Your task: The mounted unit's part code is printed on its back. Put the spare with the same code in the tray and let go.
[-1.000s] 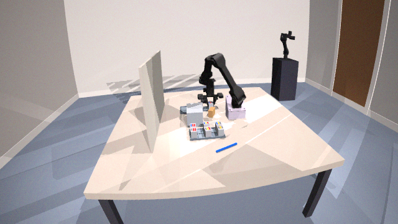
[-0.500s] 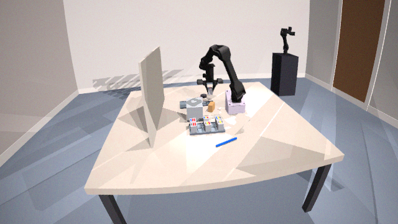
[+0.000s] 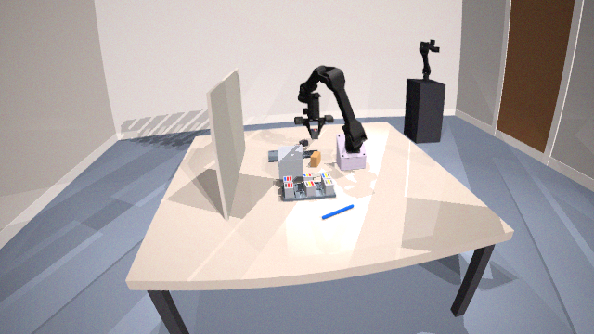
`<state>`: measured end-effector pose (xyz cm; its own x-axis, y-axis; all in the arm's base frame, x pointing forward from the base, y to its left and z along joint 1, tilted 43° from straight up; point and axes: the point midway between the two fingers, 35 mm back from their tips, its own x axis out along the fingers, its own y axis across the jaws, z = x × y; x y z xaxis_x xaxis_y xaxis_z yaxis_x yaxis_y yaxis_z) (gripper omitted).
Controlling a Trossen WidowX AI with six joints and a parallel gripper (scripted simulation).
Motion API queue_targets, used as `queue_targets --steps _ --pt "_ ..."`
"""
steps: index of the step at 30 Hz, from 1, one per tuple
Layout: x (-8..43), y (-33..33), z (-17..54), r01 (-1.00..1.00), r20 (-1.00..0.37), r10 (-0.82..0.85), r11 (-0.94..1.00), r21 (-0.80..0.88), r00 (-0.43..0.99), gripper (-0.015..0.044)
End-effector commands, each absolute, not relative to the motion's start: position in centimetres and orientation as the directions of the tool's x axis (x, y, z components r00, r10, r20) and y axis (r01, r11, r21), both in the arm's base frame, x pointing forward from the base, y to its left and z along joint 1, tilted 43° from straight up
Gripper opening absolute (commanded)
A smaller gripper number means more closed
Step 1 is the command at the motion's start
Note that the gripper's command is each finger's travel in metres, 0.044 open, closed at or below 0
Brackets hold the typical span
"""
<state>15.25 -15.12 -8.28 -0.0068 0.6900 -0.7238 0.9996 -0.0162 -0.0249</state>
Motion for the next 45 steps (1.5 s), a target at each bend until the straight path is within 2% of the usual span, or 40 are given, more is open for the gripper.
queue_targets --steps 1,9,16,45 --pt "15.4 -17.2 -6.8 1.000 -0.740 0.673 -0.016 -0.014 0.000 0.0000" --pt "15.0 -20.0 -3.5 1.000 -0.743 0.669 -0.012 -0.014 -0.002 0.0000" --pt "15.2 -20.1 -3.4 1.000 -0.744 0.668 -0.012 -0.014 -0.002 0.0000" --pt "27.3 -22.4 -3.9 1.000 -0.752 0.659 -0.012 -0.007 0.003 0.0000"
